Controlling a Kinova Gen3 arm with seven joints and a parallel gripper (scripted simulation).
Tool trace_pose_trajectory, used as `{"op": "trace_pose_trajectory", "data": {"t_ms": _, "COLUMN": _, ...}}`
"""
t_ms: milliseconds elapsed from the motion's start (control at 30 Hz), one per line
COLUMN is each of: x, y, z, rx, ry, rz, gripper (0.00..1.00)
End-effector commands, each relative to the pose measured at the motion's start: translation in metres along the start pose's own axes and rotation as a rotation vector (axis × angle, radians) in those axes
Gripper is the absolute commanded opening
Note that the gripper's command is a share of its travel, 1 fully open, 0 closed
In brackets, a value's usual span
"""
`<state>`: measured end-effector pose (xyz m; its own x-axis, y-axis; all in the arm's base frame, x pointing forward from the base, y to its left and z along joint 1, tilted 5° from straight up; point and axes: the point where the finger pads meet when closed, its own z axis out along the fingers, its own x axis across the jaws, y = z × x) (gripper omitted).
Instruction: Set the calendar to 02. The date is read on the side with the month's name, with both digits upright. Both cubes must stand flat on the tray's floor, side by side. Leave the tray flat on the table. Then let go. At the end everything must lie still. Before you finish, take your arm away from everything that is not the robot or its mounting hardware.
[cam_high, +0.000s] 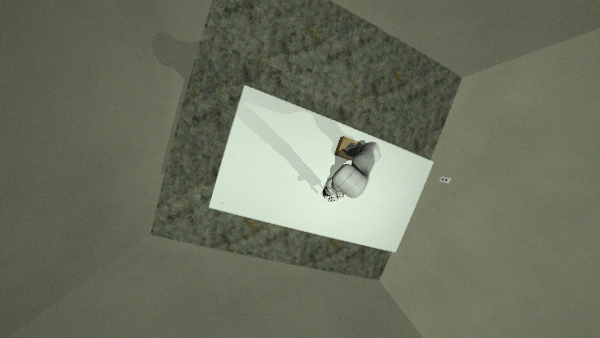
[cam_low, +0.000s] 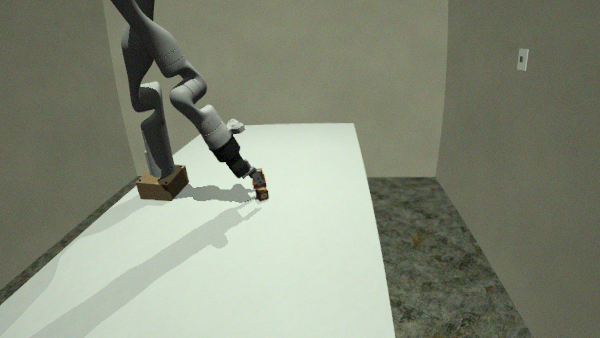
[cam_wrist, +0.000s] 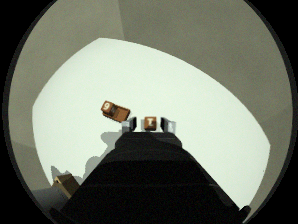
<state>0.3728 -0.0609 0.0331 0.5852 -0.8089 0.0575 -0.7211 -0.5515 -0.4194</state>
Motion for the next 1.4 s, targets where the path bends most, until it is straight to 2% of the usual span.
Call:
{"op": "trace_pose_trajectory", "data": {"t_ms": 0, "x": -0.003, "y": -0.004, "z": 0.002, "rx": -0.017, "ry": -0.003, "rz": -0.020, "gripper": 1.00}}
{"op": "trace_pose_trajectory", "data": {"t_ms": 433, "x": -0.001, "y": -0.003, "z": 0.001, "rx": -0.125, "ry": 0.001, "rz": -0.020, "gripper": 1.00}}
{"op": "trace_pose_trajectory", "data": {"t_ms": 867, "x": 0.002, "y": -0.013, "z": -0.005, "rx": -0.165, "ry": 0.019, "rz": -0.015, "gripper": 1.00}}
{"op": "trace_pose_trajectory", "data": {"t_ms": 1367, "x": 0.004, "y": -0.019, "z": -0.008, "rx": -0.173, "ry": 0.026, "rz": -0.012, "gripper": 1.00}}
